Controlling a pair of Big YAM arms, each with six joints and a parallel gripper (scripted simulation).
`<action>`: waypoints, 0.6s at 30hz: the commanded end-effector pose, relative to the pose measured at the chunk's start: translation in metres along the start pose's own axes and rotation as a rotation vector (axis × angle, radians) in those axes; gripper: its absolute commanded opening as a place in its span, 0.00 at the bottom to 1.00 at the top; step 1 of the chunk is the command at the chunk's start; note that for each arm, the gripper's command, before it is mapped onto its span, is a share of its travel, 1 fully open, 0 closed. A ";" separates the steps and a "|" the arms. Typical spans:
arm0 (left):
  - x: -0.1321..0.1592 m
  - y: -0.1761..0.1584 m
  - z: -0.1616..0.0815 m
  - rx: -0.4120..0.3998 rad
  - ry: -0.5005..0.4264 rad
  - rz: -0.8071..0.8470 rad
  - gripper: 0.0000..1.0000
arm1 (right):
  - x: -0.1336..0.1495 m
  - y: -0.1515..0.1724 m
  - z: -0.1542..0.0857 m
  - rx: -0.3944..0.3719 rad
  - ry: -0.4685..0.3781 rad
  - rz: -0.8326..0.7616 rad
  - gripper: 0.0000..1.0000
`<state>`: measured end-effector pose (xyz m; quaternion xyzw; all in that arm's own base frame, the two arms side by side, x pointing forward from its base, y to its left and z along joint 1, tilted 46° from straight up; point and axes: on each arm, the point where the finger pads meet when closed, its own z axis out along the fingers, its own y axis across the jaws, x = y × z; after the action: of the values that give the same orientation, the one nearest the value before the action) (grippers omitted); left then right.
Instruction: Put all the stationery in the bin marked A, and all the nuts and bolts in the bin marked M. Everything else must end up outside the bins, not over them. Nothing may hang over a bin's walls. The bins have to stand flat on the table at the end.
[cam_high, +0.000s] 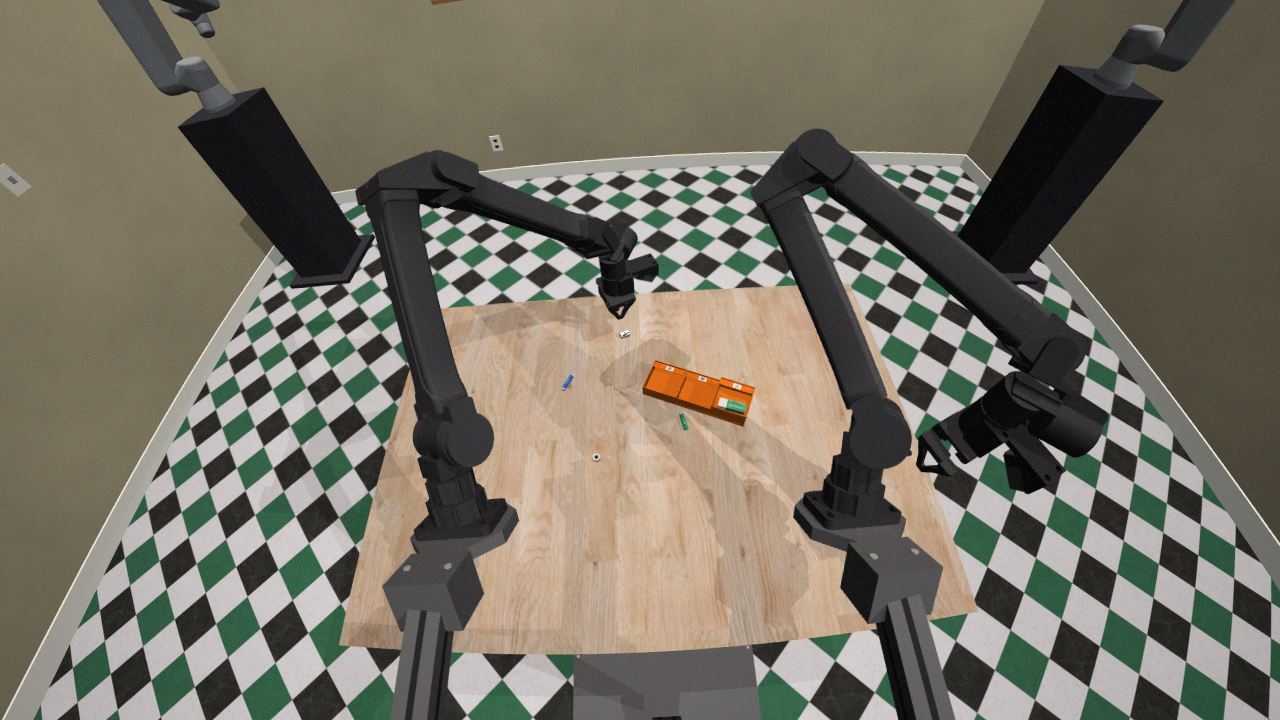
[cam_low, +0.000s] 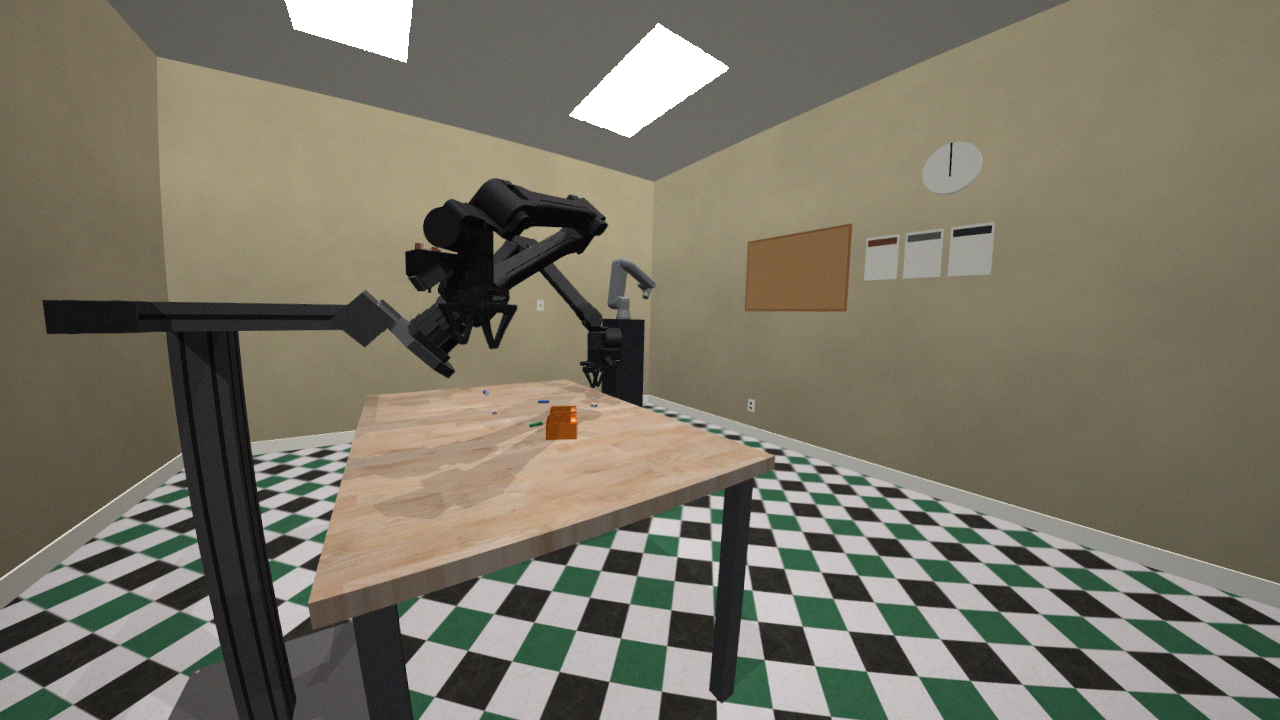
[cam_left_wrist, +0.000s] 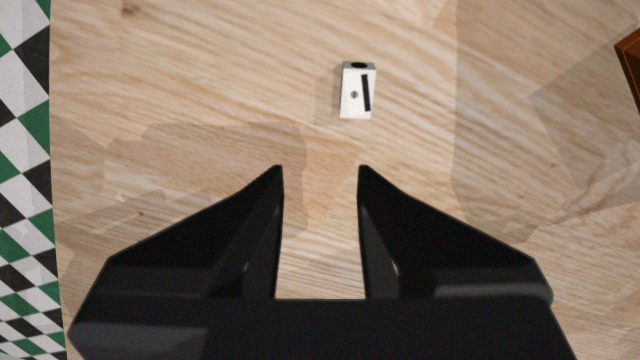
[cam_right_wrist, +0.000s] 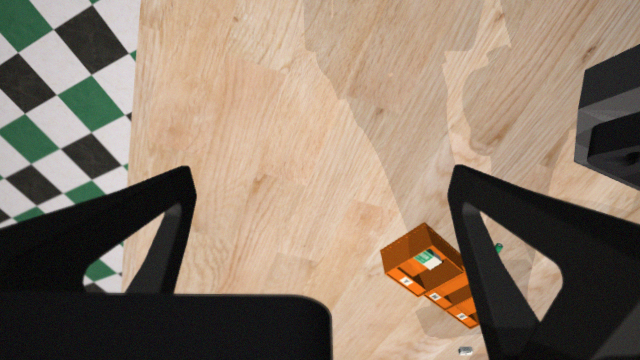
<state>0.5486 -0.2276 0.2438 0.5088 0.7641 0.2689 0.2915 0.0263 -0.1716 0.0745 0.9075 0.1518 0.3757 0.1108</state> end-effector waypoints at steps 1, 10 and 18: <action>-0.011 -0.030 0.002 0.038 0.004 0.074 0.29 | -0.005 0.012 -0.012 -0.016 -0.015 0.010 1.00; 0.000 -0.014 0.007 0.020 0.011 0.041 0.29 | -0.005 0.012 -0.012 -0.016 -0.015 0.010 1.00; -0.008 -0.019 0.005 0.020 0.002 0.036 0.29 | -0.005 0.012 -0.012 -0.016 -0.015 0.010 1.00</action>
<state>0.5388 -0.2403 0.2347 0.5259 0.7559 0.2663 0.2848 0.0263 -0.1716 0.0745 0.9075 0.1518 0.3757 0.1108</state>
